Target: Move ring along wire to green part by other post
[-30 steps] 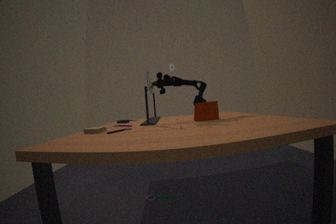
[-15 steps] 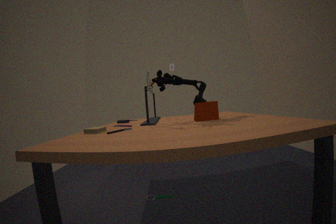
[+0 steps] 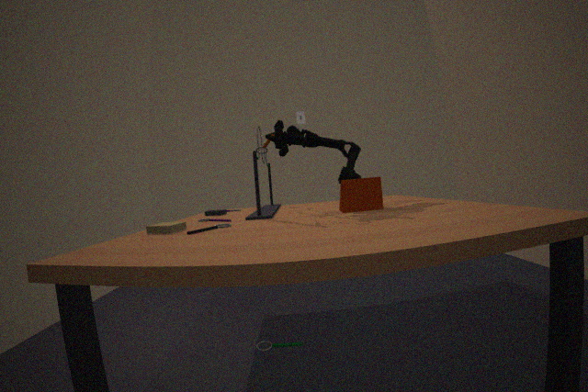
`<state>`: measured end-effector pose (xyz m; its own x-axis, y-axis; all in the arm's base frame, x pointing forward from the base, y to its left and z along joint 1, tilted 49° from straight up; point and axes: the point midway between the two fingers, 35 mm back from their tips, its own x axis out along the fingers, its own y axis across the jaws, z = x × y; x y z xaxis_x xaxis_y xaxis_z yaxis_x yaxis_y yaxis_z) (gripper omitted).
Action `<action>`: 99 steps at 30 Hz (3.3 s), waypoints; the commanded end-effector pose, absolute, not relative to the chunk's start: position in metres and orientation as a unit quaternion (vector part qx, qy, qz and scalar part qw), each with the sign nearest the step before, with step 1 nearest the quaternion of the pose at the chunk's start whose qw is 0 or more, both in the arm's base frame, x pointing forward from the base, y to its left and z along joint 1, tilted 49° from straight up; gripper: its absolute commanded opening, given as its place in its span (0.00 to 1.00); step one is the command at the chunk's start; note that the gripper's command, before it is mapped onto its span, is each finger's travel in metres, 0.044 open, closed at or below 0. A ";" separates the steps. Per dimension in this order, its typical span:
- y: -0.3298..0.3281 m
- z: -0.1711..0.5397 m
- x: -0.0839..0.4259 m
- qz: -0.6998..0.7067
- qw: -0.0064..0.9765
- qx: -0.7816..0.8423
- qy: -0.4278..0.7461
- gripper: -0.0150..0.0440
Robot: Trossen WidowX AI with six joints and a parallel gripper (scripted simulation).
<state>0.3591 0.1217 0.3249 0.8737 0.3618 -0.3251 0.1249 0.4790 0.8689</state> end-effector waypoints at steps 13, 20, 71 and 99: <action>0.125 0.332 0.359 0.066 0.846 0.470 0.245 0.00; 0.124 0.330 0.359 0.057 0.861 0.440 0.248 0.00; 0.107 0.315 0.359 -0.022 0.954 0.149 0.258 0.00; 0.094 0.312 0.359 -0.068 0.965 -0.031 0.251 0.00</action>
